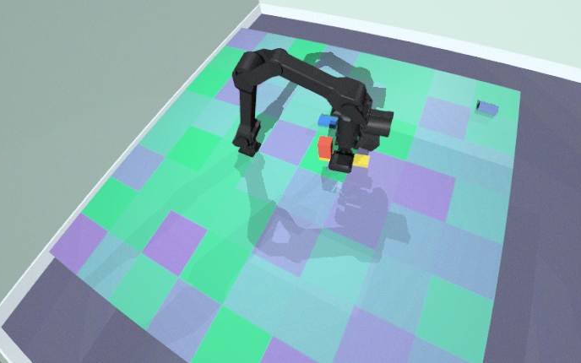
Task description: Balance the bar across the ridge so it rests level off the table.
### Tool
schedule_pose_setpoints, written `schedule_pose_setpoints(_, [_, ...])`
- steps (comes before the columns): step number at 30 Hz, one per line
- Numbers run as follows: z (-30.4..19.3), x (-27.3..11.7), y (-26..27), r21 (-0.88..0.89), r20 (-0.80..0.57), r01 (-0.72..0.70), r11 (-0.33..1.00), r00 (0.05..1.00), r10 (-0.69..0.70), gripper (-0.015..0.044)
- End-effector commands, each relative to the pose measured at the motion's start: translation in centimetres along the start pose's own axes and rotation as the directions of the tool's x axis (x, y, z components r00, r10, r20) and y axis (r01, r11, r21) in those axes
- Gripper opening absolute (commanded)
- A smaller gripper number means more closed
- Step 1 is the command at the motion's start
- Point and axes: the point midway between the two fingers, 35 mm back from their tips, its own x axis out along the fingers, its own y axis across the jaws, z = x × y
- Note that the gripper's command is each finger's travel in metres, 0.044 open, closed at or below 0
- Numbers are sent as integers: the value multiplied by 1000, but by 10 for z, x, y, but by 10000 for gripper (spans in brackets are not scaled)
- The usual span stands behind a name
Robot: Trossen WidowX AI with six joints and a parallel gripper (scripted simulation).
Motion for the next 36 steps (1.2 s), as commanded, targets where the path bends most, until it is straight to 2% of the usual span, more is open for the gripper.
schedule_pose_setpoints(1, [0,2,0,3,0,-2,1000,1000,2,0])
schedule_pose_setpoints(36, [1,5,0,3,0,-2,1000,1000,2,0])
